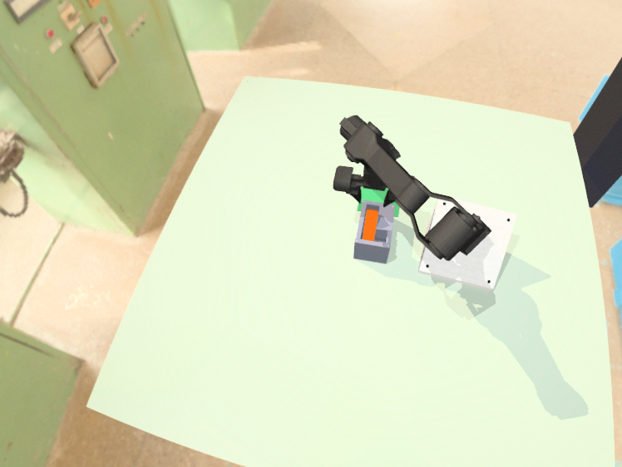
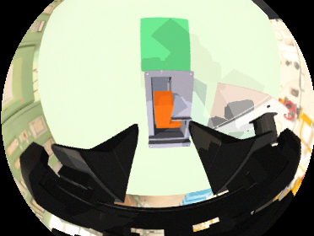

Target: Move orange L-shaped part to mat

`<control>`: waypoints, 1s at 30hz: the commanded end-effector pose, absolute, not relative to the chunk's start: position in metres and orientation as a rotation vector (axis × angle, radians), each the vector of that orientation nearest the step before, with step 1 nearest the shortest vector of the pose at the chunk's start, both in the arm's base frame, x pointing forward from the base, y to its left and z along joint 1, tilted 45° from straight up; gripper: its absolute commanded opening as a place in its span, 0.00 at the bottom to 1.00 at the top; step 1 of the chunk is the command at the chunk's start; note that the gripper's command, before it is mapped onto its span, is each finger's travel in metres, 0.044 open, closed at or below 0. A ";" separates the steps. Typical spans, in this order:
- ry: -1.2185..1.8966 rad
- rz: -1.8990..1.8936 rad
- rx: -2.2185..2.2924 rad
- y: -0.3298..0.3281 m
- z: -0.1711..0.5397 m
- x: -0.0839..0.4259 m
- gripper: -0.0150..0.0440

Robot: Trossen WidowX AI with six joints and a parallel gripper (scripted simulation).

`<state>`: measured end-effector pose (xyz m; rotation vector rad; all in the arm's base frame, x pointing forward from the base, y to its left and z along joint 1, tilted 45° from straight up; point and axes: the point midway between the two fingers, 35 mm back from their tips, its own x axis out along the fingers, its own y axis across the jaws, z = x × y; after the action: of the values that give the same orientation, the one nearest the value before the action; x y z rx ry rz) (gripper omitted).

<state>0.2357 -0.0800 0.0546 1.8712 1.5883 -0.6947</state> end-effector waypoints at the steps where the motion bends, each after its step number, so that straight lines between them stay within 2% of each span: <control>1: 1.596 -0.711 1.878 -0.074 0.046 0.236 0.73; 30: 1.596 -0.710 1.879 -0.037 0.008 0.245 0.73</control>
<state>0.2449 -0.0405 0.0113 1.8687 1.5888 -0.7085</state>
